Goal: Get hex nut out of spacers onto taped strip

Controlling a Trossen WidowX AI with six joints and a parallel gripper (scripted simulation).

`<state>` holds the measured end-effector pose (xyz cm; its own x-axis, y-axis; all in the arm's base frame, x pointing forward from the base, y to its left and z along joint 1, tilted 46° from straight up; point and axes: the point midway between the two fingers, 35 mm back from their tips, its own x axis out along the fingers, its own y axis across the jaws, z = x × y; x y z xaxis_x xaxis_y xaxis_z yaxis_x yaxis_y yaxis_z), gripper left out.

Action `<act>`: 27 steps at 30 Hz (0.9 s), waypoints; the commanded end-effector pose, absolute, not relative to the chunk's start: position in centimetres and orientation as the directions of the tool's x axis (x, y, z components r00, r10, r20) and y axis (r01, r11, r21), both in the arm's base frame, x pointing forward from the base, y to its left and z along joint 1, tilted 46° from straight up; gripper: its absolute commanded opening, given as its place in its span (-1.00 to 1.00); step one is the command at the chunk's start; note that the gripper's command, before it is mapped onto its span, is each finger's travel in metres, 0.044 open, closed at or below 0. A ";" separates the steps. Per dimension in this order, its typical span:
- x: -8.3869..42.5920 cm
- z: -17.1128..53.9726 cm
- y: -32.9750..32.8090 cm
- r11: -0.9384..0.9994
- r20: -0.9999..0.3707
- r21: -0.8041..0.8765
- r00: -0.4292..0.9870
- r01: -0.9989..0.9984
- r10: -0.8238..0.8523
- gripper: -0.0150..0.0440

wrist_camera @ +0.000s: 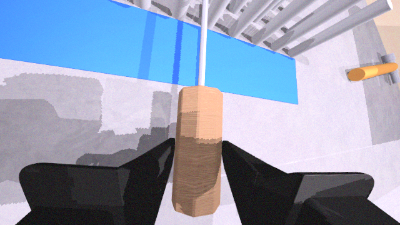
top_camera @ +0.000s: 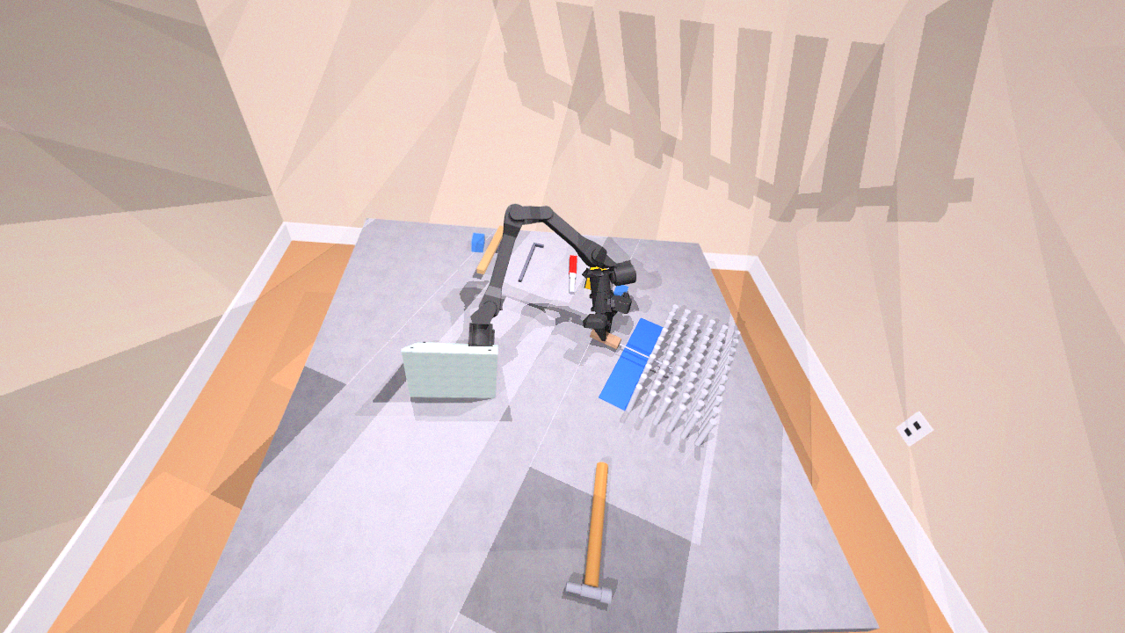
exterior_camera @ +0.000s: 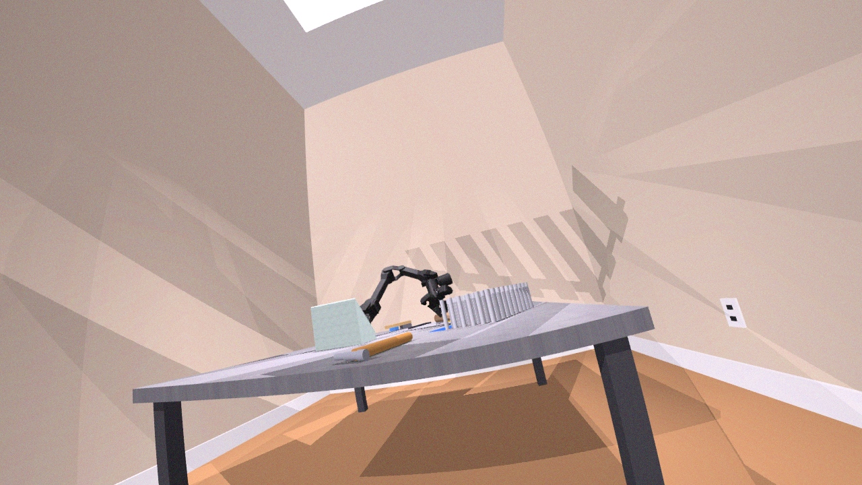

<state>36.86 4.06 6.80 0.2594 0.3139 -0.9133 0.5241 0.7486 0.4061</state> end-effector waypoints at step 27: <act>39.0 6.3 3.1 0.748 -0.910 0.414 0.272 0.519 0.314 -0.49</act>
<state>38.44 3.31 6.19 0.2613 0.3143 -0.9126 0.5236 0.7481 0.4076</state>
